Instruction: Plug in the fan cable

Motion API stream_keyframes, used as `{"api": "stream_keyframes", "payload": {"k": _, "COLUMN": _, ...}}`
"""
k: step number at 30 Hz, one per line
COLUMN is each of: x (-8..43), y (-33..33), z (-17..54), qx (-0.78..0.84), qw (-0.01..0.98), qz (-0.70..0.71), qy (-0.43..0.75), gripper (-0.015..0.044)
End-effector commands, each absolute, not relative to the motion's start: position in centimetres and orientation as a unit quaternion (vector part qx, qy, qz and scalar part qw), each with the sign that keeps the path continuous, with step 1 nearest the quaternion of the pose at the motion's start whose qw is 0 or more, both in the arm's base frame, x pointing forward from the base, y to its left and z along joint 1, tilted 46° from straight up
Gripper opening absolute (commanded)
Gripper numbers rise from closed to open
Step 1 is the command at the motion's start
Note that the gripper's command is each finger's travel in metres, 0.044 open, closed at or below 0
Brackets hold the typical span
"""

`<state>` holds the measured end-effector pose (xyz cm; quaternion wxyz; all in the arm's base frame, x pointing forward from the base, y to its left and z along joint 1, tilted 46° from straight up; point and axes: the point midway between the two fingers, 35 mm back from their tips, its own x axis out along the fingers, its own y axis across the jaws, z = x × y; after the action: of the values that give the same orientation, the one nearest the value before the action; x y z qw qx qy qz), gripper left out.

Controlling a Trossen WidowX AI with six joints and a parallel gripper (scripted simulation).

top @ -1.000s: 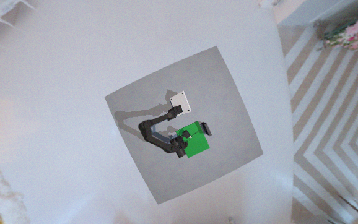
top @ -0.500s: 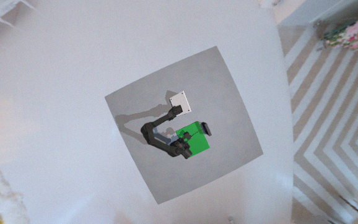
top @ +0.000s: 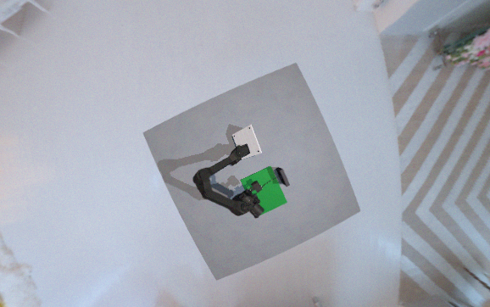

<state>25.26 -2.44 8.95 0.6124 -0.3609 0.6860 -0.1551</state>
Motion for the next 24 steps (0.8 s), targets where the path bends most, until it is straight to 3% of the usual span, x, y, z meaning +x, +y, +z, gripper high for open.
{"api": "stream_keyframes", "payload": {"k": 1, "x": 25.22, "y": -2.39, "z": 8.91, "qx": -0.361, "qw": 0.612, "qz": -0.152, "qy": 0.687, "gripper": 0.0440}}
{"api": "stream_keyframes", "payload": {"k": 22, "x": 25.26, "y": -2.44, "z": 8.95, "qx": -0.361, "qw": 0.612, "qz": -0.155, "qy": 0.686, "gripper": 0.0440}}
{"api": "stream_keyframes", "payload": {"k": 24, "x": 25.76, "y": -2.44, "z": 8.85, "qx": -0.334, "qw": 0.625, "qz": -0.178, "qy": 0.683, "gripper": 0.0387}}
